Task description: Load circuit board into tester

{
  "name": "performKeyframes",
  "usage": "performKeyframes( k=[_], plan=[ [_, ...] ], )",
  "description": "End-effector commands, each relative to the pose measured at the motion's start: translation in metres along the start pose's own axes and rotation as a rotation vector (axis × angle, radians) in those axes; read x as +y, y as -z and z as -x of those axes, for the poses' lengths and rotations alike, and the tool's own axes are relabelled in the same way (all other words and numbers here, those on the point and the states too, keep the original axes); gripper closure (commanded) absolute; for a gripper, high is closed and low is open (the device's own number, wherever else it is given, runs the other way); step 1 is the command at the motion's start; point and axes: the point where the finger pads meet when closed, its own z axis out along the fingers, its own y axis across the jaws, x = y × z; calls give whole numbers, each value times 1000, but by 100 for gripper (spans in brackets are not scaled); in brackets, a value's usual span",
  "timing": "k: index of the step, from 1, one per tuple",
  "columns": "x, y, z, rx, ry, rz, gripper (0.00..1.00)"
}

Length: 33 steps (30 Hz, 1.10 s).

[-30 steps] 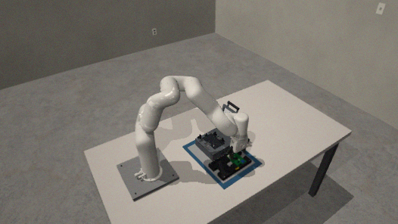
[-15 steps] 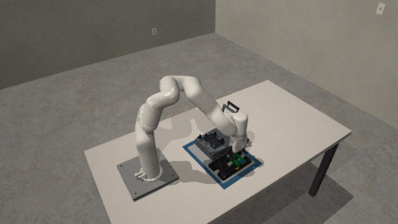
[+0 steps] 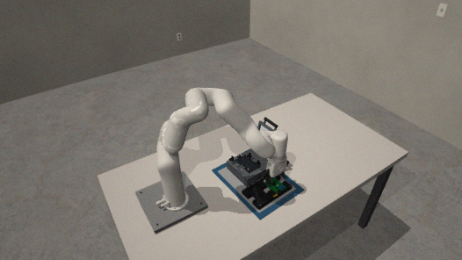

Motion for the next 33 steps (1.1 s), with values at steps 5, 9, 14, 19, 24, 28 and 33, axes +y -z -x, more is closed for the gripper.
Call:
performKeyframes(
  k=[5, 9, 14, 19, 24, 28, 33],
  plan=[
    [1, 2, 1, -2, 0, 4, 0],
    [1, 2, 1, -2, 0, 4, 0],
    [1, 3, 1, -2, 0, 4, 0],
    [1, 4, 1, -2, 0, 4, 0],
    [1, 6, 1, -2, 0, 4, 0],
    [1, 6, 1, -2, 0, 4, 0],
    [1, 8, 1, -2, 0, 4, 0]
  ],
)
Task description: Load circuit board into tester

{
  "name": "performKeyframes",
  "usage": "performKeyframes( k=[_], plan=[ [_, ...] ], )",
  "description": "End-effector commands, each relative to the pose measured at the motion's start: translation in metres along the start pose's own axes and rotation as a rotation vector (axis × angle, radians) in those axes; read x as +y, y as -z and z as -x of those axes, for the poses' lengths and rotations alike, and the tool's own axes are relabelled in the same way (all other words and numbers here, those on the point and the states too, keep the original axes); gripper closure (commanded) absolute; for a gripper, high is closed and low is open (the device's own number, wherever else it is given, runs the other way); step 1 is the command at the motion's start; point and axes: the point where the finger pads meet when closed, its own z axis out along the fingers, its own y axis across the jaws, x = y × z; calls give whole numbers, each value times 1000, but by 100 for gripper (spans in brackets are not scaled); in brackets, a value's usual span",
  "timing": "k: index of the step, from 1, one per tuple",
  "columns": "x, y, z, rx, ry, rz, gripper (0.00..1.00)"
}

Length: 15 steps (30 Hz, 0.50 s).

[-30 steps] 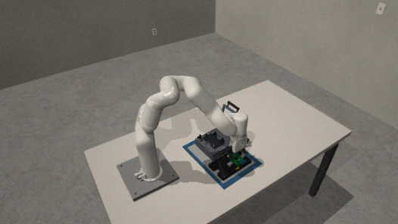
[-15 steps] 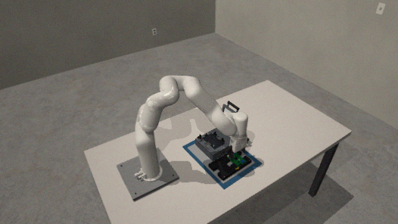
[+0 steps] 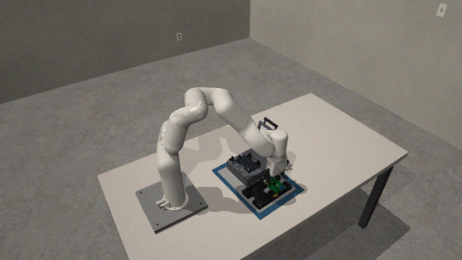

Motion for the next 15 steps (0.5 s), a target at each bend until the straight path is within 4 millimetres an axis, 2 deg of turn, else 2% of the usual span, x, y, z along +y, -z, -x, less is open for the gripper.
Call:
performKeyframes(
  k=[1, 15],
  plan=[
    [1, 3, 1, -2, 0, 4, 0],
    [1, 6, 1, -2, 0, 4, 0]
  ],
)
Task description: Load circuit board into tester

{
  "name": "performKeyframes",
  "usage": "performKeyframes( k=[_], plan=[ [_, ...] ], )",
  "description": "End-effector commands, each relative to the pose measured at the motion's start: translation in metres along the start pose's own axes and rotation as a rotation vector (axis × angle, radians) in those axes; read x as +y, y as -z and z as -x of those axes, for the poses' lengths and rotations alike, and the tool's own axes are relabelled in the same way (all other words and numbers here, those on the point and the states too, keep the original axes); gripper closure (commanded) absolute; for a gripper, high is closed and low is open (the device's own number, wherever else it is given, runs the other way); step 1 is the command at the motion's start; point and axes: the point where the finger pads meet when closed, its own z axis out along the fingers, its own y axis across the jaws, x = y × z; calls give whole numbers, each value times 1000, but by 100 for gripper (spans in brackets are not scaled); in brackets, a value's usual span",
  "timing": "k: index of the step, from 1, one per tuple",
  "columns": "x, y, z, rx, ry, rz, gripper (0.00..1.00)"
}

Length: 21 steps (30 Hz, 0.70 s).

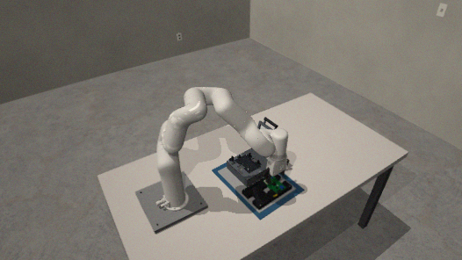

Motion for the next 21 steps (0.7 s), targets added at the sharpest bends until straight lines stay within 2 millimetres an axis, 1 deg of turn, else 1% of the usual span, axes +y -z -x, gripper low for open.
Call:
performKeyframes(
  k=[1, 21],
  plan=[
    [1, 3, 1, -2, 0, 4, 0],
    [1, 6, 1, -2, 0, 4, 0]
  ],
)
